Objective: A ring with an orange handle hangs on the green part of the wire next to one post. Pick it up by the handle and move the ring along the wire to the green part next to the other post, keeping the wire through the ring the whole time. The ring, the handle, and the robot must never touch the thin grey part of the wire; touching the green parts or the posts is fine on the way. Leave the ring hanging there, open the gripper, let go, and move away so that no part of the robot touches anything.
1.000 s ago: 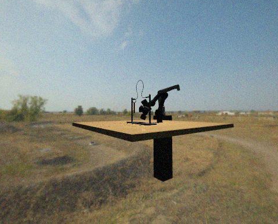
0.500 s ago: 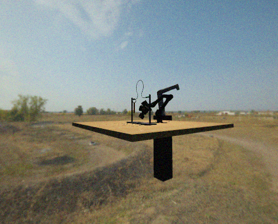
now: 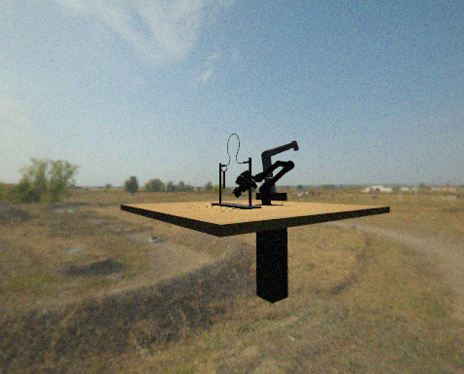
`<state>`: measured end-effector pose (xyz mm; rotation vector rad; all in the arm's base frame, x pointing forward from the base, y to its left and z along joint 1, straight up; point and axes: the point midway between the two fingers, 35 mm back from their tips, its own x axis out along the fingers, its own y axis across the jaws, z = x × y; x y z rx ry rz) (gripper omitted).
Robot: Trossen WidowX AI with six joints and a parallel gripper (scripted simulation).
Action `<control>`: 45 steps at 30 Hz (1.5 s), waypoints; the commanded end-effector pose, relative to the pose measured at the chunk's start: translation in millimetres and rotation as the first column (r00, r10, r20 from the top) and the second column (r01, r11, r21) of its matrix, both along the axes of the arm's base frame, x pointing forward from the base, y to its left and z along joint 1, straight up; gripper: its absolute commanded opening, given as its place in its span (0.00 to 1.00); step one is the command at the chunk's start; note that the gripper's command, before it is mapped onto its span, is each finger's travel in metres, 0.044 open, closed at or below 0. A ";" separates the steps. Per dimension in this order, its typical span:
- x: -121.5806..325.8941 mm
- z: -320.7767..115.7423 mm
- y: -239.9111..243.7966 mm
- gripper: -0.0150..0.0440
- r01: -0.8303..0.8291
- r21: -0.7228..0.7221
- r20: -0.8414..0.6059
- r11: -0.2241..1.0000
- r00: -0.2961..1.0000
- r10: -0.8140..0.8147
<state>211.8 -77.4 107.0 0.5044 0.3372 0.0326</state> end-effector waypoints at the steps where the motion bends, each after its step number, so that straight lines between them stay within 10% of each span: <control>1: -10.0 1.4 -6.8 0.53 0.017 -0.065 0.048 0.998 0.999 -0.014; 45: 8.2 46.3 -29.7 0.53 0.141 -0.488 0.163 0.861 0.984 -0.069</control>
